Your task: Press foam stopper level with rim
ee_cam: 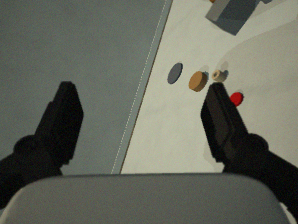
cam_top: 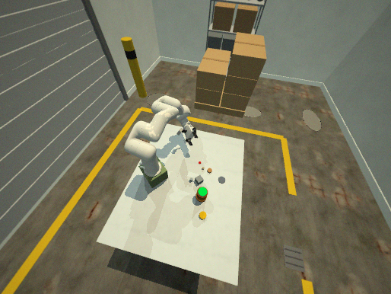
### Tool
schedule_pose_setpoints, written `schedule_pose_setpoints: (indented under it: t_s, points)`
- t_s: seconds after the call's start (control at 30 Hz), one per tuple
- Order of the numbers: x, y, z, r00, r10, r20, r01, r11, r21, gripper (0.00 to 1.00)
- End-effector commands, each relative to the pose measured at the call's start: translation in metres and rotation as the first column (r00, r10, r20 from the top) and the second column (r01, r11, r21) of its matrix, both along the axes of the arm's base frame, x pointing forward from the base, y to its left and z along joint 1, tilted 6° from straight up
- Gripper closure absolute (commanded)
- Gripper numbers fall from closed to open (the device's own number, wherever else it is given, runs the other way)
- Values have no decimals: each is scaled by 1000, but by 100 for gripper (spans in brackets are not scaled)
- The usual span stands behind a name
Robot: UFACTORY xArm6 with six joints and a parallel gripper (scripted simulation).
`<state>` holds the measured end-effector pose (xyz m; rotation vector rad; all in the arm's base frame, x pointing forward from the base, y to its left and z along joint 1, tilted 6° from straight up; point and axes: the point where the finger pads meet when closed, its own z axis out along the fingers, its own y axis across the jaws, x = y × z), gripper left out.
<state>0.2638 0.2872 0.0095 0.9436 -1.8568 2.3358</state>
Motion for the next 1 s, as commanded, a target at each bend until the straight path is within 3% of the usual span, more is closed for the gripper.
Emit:
schedule_pose_setpoints:
  t_s: [0.0, 0.53, 0.57, 0.8, 0.97]
  points:
    - [0, 1, 1, 1000, 0, 1, 0, 1000, 3, 0]
    - [0, 1, 1, 1000, 0, 1, 0, 1000, 3, 0]
    - [0, 1, 1, 1000, 0, 1, 0, 1000, 3, 100]
    - [5, -3, 4, 999, -24, 26, 23, 999, 44, 100]
    - [17, -14, 12, 990, -102, 94, 86, 984, 156, 100]
